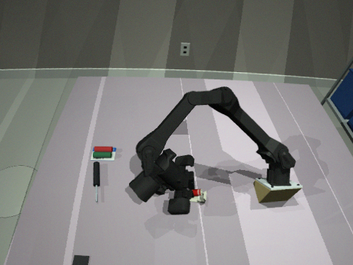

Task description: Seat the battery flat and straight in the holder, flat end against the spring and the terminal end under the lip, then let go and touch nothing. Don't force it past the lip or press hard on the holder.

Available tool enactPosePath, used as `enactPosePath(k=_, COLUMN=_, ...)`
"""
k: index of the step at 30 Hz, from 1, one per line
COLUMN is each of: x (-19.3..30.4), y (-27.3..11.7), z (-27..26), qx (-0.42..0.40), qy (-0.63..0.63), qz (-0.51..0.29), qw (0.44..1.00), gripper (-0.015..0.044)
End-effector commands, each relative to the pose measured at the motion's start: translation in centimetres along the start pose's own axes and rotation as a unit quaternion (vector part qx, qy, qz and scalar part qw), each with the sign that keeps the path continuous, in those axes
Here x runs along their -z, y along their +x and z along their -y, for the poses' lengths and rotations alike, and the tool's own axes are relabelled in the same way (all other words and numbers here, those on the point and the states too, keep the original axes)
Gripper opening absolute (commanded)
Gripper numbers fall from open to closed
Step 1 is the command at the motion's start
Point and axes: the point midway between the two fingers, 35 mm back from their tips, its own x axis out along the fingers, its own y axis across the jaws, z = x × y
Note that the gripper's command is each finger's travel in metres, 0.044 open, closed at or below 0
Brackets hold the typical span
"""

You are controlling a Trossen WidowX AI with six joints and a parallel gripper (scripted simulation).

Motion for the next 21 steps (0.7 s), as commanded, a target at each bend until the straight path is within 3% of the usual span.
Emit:
enactPosePath(k=1, x=-0.58, y=-0.28, z=-0.14, qx=-0.001, qy=0.000, qz=0.005, qw=1.000, gripper=0.0070)
enactPosePath(k=21, x=-1.15, y=-0.64, z=-0.14, qx=0.003, qy=0.001, qz=0.003, qw=1.000, gripper=0.0070)
